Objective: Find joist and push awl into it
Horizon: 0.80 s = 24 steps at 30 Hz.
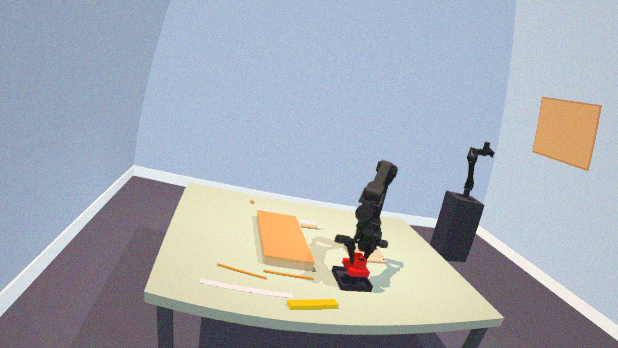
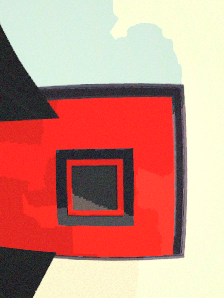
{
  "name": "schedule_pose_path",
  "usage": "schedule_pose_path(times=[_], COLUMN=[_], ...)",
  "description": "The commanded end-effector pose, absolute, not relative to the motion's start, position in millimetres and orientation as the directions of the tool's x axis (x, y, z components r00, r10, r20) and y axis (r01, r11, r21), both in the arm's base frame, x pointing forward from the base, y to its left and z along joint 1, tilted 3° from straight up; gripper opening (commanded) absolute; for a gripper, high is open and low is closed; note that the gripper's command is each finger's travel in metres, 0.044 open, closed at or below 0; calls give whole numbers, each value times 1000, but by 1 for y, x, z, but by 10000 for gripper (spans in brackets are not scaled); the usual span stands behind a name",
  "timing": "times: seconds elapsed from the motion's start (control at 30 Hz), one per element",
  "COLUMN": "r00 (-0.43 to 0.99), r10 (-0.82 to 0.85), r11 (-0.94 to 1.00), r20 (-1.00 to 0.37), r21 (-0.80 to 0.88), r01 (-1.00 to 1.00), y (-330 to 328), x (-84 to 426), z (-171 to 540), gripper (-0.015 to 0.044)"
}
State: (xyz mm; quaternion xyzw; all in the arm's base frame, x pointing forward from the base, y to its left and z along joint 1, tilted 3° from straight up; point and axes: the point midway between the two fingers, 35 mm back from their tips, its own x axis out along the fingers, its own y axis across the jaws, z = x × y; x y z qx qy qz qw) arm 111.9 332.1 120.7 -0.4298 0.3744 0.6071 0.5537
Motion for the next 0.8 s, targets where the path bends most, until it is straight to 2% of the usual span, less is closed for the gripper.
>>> schedule_pose_path(times=[0.0,0.77], r00=[-15,-15], r10=[347,347], r11=[-101,-101], r20=[-938,-938], r21=[-21,-21], r01=[-995,-995], y=[333,333], x=[112,112], z=[113,81], gripper=[0,0])
